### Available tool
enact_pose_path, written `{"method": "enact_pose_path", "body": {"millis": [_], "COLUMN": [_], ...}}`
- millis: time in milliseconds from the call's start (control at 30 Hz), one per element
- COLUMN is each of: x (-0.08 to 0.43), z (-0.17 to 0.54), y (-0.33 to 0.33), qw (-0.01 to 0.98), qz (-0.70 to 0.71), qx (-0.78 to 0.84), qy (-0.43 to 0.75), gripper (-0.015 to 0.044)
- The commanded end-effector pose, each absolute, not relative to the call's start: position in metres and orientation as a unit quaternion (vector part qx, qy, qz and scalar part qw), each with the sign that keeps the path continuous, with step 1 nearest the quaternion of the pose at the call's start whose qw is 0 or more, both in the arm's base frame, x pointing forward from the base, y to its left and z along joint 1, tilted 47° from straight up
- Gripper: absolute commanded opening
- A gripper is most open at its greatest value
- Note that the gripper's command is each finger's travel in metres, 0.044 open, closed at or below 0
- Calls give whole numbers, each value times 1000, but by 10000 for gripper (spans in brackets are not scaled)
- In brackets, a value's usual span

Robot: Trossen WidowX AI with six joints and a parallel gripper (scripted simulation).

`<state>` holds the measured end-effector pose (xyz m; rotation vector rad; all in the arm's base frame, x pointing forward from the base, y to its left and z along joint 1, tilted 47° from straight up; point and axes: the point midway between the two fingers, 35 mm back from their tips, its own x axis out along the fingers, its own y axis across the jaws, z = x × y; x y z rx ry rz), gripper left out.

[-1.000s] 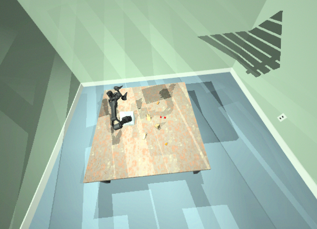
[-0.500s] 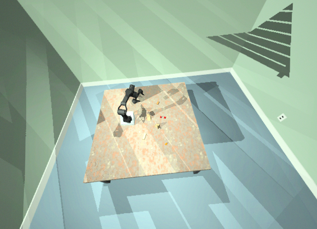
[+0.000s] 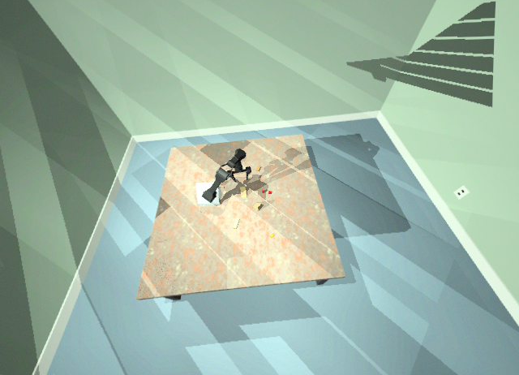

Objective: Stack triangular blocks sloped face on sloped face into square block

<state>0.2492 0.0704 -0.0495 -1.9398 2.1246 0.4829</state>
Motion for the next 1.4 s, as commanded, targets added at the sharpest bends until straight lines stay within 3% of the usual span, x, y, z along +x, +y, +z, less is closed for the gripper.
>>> {"method": "enact_pose_path", "body": {"millis": [0, 1367], "x": [250, 249], "z": [-50, -71], "y": [63, 5], "qw": [101, 102], "qz": [144, 146], "qx": [-649, -650], "qy": [740, 739], "gripper": [440, 440]}}
